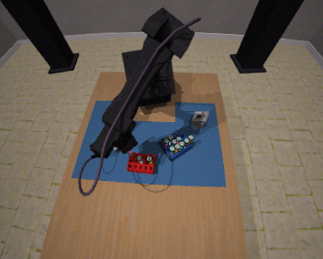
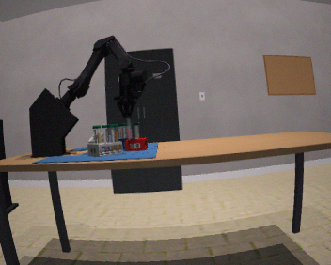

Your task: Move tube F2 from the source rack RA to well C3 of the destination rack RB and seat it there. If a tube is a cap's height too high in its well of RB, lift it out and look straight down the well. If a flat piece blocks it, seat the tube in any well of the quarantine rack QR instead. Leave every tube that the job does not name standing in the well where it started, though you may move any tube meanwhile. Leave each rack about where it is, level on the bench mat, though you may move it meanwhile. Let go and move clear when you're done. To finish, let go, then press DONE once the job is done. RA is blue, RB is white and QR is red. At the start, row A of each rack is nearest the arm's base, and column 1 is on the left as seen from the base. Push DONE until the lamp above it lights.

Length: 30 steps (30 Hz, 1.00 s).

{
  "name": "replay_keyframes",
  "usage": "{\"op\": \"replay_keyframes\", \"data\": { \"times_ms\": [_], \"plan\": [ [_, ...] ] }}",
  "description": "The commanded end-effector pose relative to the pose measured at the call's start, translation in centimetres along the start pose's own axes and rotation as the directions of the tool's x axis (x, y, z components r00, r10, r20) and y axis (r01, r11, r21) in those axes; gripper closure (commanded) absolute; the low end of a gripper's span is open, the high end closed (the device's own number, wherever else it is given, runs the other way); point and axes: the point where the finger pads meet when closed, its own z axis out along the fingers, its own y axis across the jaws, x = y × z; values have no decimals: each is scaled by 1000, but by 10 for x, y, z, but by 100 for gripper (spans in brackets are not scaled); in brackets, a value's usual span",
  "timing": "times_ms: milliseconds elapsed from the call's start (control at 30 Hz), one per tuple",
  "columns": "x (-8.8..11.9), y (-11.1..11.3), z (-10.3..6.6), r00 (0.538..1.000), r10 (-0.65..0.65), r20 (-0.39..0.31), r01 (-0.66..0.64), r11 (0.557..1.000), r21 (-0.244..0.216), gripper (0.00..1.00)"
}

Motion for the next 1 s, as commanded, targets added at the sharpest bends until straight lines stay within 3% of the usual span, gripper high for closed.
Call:
{"op": "replay_keyframes", "data": {
  "times_ms": [0, 133, 267, 433, 500, 633, 967],
  "plan": [
    [-4, 1, 1, 1000, -6, 23, 6, 1000, 0, 100],
    [0, -7, 8, 1000, 12, 5, -12, 1000, 14, 100],
    [-5, 3, 3, 1000, -11, 28, 12, 1000, -5, 100],
    [0, -7, 12, 1000, 11, 4, -11, 1000, 14, 100],
    [-9, 7, 4, 999, -17, 38, 17, 1000, -10, 100],
    [-2, -4, 13, 1000, 4, 11, -4, 1000, 8, 100],
    [-2, -2, 17, 1000, -2, 11, 2, 1000, 5, 100]
  ]
}}
